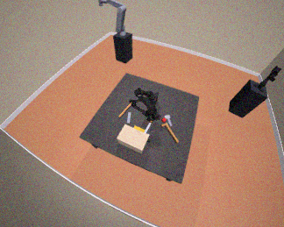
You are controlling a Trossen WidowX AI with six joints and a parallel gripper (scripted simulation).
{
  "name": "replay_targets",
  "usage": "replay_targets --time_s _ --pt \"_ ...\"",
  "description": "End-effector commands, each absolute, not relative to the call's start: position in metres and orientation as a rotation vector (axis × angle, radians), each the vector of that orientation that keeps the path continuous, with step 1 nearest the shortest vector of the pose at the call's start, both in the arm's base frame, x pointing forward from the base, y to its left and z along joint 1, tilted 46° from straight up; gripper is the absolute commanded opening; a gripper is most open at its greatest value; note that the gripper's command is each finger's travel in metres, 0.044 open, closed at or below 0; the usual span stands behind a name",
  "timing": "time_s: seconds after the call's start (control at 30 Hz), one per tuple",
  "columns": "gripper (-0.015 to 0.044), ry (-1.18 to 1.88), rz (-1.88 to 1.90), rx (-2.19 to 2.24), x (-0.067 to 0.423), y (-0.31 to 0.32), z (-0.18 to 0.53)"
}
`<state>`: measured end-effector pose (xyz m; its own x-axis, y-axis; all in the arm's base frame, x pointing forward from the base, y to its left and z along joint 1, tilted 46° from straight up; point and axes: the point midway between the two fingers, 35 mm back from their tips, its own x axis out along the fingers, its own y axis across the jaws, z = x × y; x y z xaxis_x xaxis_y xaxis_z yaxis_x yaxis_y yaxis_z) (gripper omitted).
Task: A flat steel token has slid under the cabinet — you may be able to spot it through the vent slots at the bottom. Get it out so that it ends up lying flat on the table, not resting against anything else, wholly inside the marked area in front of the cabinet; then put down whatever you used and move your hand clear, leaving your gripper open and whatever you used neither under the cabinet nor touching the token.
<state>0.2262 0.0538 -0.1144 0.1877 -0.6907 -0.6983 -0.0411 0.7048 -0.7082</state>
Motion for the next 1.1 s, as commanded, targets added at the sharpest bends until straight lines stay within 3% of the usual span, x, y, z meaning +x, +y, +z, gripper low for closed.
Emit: replay_targets --time_s 0.0,1.07 --pt "0.0 1.32 -0.513 -0.682 0.232 0.055 -0.114" --pt "0.0 1.318 -0.518 -0.683 0.276 0.061 -0.107"
